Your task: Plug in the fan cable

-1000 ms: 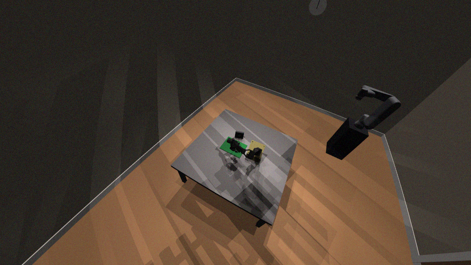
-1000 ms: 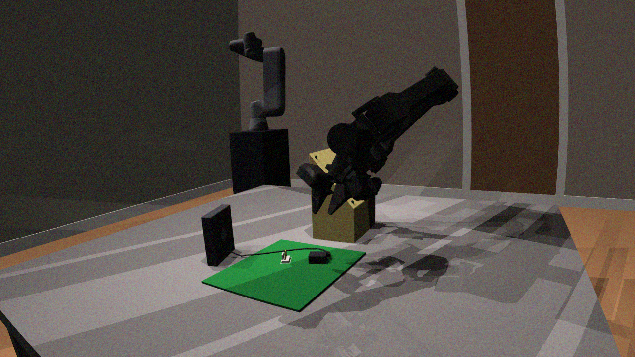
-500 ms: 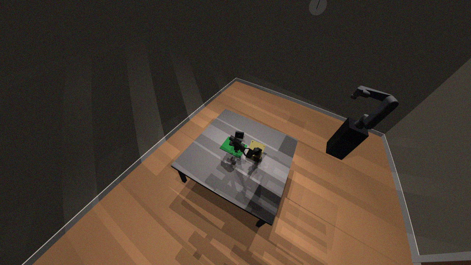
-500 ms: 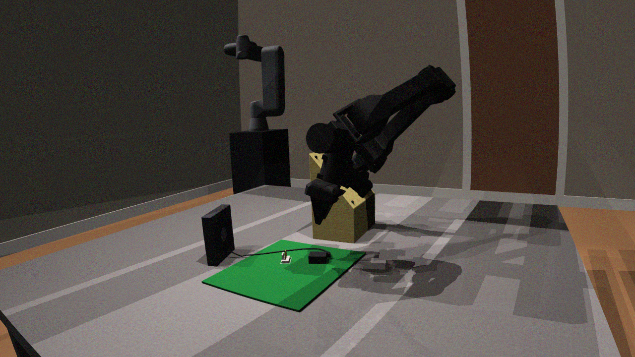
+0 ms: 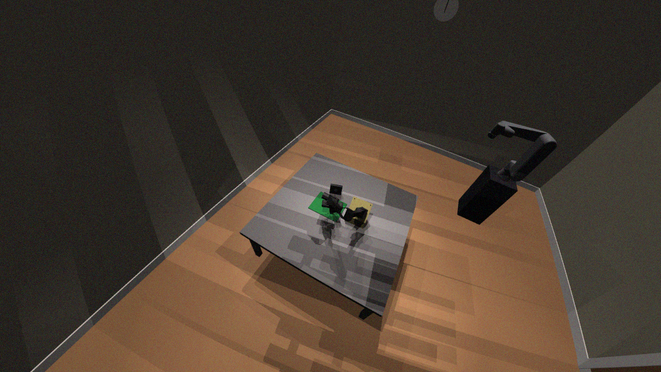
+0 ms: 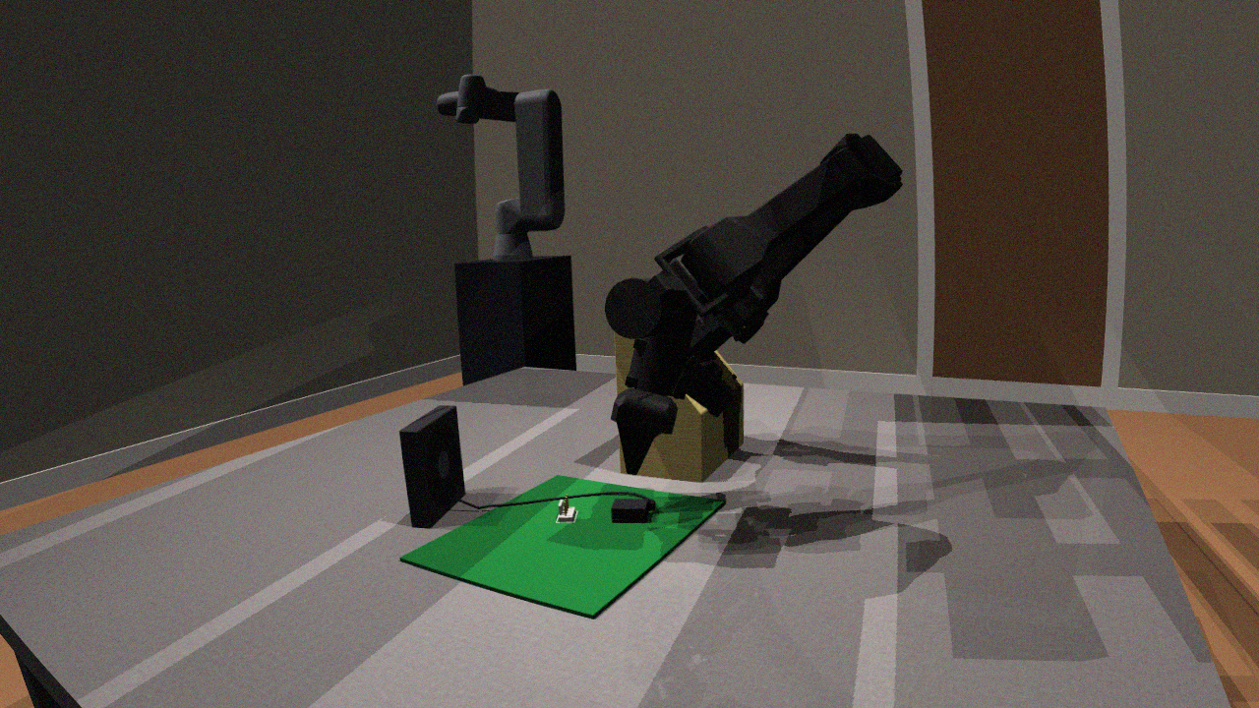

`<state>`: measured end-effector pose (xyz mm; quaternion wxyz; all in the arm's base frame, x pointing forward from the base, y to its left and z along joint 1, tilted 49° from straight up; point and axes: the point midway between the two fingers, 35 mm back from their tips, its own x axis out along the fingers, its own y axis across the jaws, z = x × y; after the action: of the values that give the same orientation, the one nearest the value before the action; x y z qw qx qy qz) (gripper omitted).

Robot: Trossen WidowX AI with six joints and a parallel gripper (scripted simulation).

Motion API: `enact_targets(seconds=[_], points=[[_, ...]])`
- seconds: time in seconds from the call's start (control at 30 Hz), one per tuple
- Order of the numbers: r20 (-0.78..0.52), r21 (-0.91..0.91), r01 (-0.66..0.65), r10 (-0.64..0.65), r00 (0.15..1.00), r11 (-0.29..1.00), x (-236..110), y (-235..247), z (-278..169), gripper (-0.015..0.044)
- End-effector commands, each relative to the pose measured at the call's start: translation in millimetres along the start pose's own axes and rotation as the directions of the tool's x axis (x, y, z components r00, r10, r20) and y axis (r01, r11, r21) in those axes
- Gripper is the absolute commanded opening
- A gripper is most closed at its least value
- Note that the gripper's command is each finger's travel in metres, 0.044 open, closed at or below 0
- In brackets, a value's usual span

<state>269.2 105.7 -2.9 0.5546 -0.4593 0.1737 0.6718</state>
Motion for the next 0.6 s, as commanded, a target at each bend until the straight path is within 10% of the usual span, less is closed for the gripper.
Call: enact_targets(seconds=[0.0,0.57], points=[[0.012,0.007,-0.015,0.015,1.000,1.000,19.7,6.5,6.2,0.0210],[0.012,0.007,-0.015,0.015,1.000,1.000,40.8,6.3,11.3,0.0210]])
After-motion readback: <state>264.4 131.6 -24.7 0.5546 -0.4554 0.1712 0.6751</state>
